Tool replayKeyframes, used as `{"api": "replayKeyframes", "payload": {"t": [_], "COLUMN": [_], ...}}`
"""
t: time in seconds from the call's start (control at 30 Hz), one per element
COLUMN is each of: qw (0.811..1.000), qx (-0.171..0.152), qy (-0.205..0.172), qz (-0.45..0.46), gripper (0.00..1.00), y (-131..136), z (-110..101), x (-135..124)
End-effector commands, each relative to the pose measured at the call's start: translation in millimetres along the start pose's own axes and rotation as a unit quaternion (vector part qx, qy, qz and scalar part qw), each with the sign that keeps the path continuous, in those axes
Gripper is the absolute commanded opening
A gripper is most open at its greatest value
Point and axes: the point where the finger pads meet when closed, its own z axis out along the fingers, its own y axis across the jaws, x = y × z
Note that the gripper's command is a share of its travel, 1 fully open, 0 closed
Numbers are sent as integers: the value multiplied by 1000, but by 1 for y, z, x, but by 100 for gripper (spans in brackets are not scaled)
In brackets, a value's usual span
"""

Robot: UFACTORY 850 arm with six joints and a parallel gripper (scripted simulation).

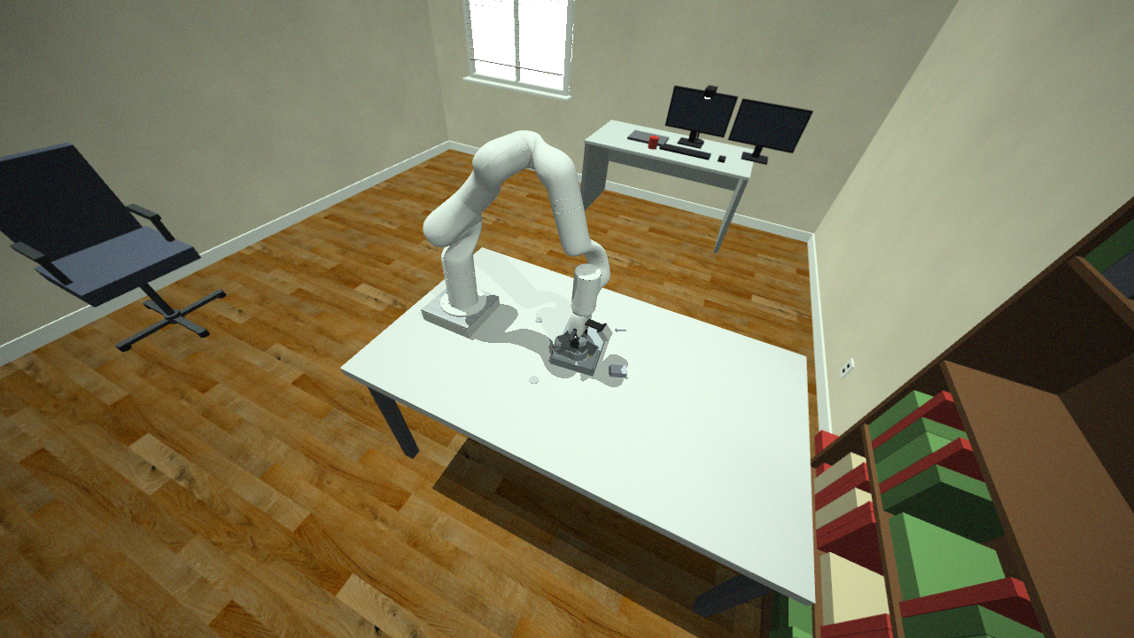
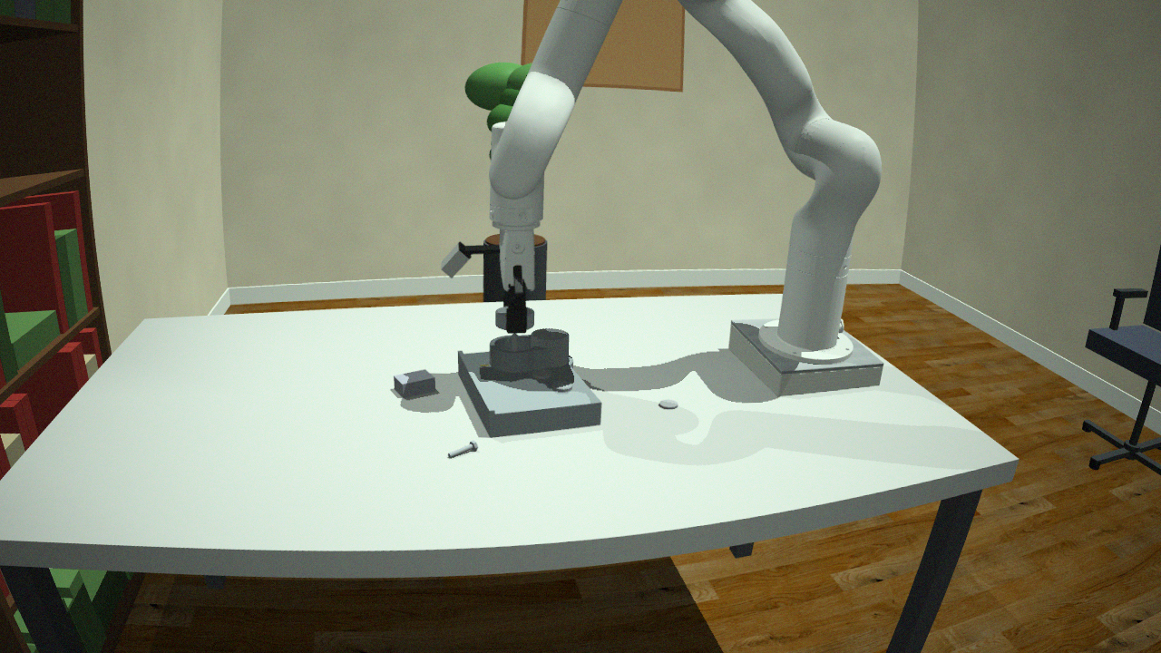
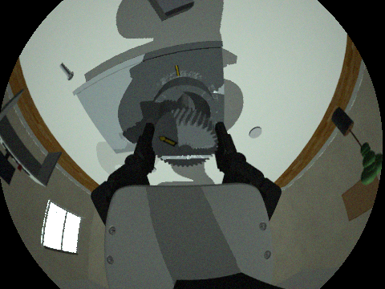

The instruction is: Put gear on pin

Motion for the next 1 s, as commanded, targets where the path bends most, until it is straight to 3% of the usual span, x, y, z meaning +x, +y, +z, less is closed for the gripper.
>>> {"api": "replayKeyframes", "payload": {"t": [0.0, 0.97], "qw": [1000, 1000], "qx": [0, 0], "qy": [1, 1], "qz": [0, 0], "gripper": [0, 0], "y": [0, 0], "z": [8, 12], "x": [1, 1]}}
